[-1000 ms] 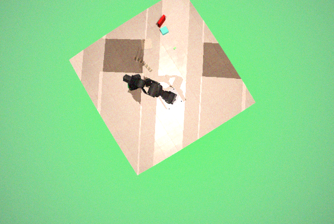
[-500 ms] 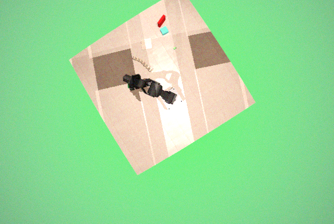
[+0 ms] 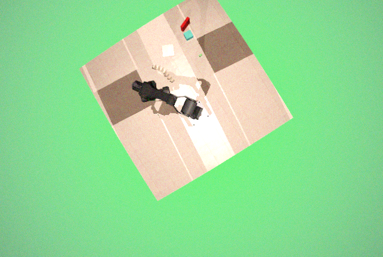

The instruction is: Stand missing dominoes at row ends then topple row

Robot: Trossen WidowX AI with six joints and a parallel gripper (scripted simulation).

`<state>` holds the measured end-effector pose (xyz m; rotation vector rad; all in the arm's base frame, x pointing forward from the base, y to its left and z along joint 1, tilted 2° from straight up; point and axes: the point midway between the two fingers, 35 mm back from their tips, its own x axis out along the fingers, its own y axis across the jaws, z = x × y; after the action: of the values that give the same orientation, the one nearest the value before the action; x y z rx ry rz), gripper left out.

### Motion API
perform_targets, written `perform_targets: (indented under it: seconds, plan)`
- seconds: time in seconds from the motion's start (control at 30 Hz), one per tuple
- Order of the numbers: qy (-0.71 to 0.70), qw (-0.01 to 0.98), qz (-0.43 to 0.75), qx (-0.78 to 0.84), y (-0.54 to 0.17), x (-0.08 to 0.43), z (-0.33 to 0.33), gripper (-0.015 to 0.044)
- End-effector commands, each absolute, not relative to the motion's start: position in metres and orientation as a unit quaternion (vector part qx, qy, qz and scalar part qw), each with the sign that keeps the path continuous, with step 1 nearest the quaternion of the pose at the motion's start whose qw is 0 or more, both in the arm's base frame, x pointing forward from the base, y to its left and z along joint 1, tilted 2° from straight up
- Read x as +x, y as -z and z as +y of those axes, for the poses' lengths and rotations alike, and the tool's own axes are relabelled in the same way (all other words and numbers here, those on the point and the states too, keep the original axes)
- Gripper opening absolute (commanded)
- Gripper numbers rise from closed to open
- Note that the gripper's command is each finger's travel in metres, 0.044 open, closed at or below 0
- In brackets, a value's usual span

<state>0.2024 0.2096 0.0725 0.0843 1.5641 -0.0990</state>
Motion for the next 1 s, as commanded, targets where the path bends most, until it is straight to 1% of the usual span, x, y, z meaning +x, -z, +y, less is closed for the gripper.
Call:
perform_targets:
  seconds: [0.0,0.1,0.3,0.5,0.97]
  plan:
    - [0.048,0.705,0.706,0.036,-0.087,0.199,0.206,0.0107]
    - [0.039,0.706,0.706,0.027,-0.087,0.206,0.199,0.0107]
    - [-0.038,0.707,0.704,-0.055,-0.089,0.252,0.131,0.0107]
    - [-0.133,0.692,0.693,-0.151,-0.089,0.275,0.075,0.0107]
    - [-0.136,0.691,0.693,-0.154,-0.085,0.276,0.073,0.0107]
